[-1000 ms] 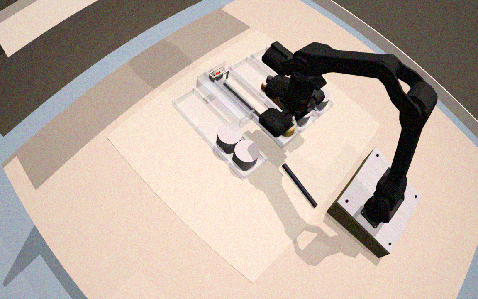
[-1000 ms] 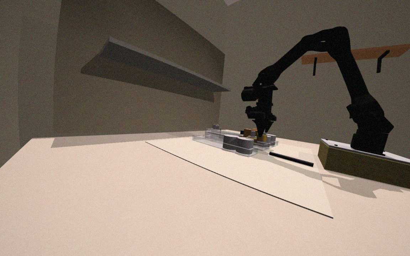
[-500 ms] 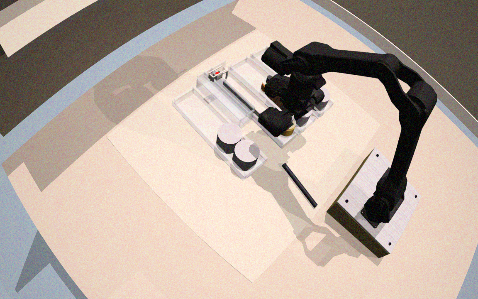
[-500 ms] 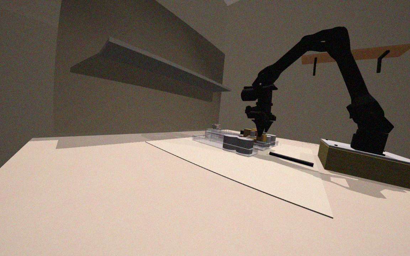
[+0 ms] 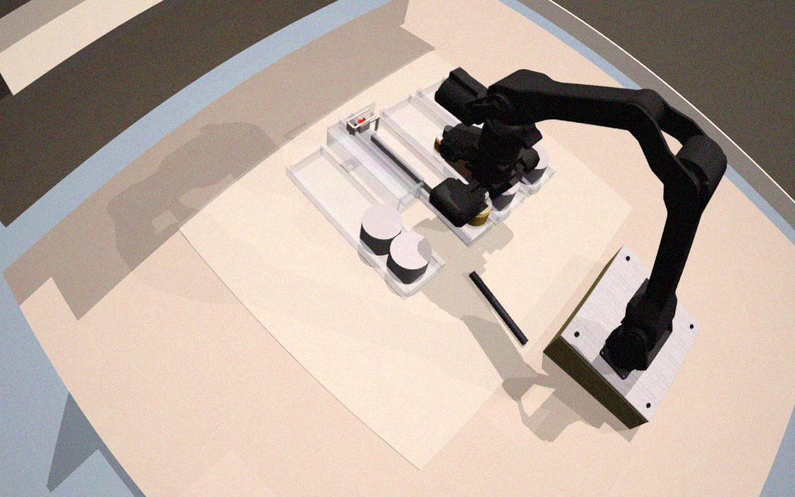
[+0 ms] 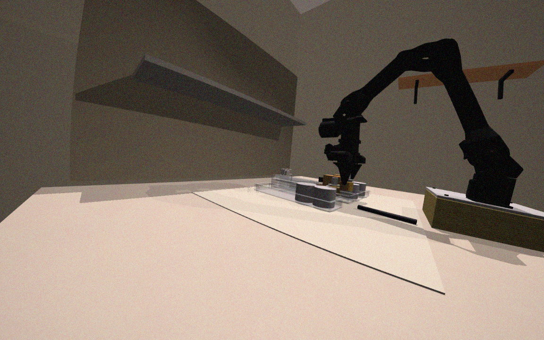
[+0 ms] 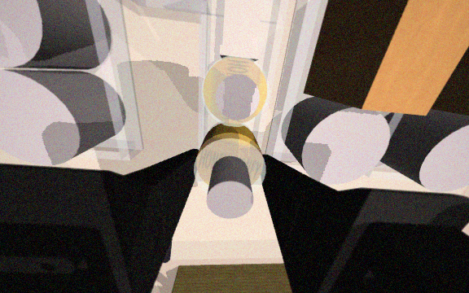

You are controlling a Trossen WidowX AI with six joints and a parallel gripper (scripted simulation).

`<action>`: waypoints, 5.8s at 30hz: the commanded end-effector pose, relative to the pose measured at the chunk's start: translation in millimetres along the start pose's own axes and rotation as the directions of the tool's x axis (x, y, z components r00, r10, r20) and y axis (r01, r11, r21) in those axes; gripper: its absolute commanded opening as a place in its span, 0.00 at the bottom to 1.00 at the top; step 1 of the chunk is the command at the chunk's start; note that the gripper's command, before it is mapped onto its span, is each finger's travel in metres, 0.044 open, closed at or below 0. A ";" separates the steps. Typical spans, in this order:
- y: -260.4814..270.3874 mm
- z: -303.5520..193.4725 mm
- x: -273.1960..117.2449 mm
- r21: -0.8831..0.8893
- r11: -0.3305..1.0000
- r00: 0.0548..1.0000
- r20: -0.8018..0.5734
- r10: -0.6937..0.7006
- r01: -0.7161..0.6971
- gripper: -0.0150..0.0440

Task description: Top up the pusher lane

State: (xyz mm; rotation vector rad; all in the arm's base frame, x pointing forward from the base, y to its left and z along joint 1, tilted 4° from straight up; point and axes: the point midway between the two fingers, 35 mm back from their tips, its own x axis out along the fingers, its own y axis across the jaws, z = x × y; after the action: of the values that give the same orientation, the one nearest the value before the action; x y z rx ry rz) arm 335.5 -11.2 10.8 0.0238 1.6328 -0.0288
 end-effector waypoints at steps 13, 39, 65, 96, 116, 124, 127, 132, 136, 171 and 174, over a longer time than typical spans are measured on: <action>0.9 6.8 -0.9 0.003 1.000 1.000 0.027 0.005 -0.005 0.25; 0.8 8.7 -1.0 0.003 1.000 1.000 0.027 0.005 -0.005 0.25; 0.9 11.1 1.4 0.003 1.000 1.000 0.027 0.005 -0.005 0.25; 0.9 10.9 13.4 0.003 1.000 1.000 0.027 0.005 -0.005 0.25; 0.9 9.5 21.0 0.003 1.000 1.000 0.027 0.005 -0.005 0.25; 1.0 8.9 24.0 0.003 1.000 1.000 0.027 0.005 -0.005 0.25; 1.0 8.7 25.0 0.003 1.000 1.000 0.027 0.005 -0.005 0.25; 1.0 7.8 25.3 0.003 1.000 1.000 0.027 0.005 -0.005 0.25; 1.0 7.2 25.3 0.003 1.000 1.000 0.027 0.005 -0.005 0.25; 1.0 1.3 25.6 0.003 1.000 1.000 0.026 0.005 -0.005 0.25; 1.0 0.8 25.6 0.003 1.000 1.000 0.026 0.005 -0.005 0.25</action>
State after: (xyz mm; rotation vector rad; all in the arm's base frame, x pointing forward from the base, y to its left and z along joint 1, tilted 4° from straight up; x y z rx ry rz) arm 332.8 -11.1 -14.7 0.0237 1.6181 -0.0289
